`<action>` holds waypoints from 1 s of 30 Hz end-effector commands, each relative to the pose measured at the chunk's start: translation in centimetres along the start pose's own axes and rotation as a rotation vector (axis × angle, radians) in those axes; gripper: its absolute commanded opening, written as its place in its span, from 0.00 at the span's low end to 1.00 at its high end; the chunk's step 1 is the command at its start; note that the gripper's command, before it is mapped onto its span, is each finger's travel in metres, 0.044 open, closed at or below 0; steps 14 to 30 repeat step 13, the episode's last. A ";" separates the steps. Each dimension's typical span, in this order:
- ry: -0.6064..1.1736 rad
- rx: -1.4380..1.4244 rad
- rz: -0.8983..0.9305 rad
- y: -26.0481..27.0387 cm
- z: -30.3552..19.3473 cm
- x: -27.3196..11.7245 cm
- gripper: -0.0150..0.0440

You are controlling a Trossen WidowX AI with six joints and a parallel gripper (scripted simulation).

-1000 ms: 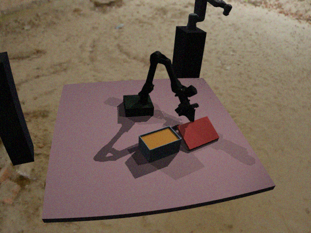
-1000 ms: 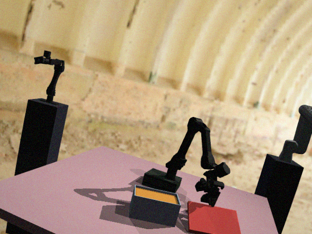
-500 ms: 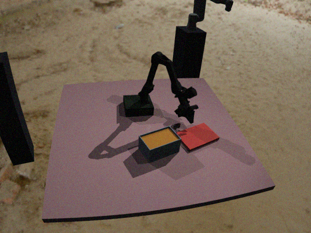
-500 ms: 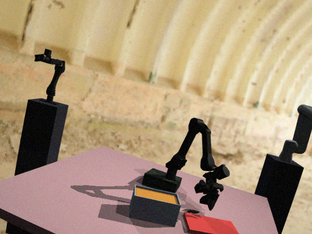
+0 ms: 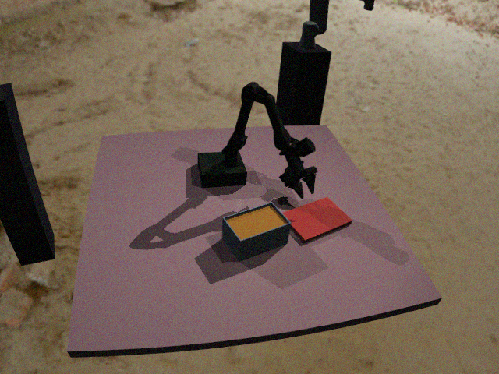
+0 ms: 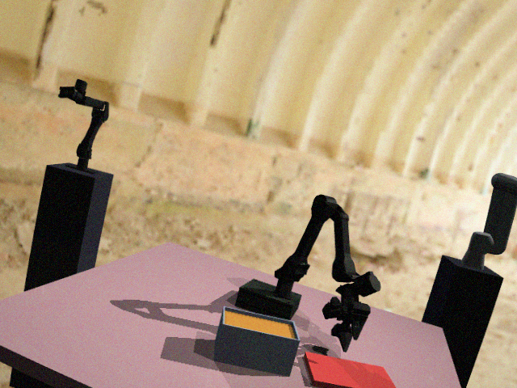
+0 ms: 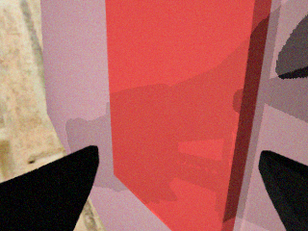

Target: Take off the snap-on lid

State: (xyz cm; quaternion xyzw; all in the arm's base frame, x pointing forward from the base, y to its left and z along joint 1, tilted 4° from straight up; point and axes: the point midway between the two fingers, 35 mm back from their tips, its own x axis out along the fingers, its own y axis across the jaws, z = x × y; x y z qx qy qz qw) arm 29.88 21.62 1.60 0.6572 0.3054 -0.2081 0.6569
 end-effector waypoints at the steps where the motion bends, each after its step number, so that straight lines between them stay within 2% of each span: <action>1: -0.006 0.003 -0.002 -0.6 0.1 -0.6 1.00; 13: -0.006 0.003 -0.004 -2.2 0.1 -2.4 1.00; 30: -0.006 0.003 -0.004 -2.2 0.1 -2.4 1.00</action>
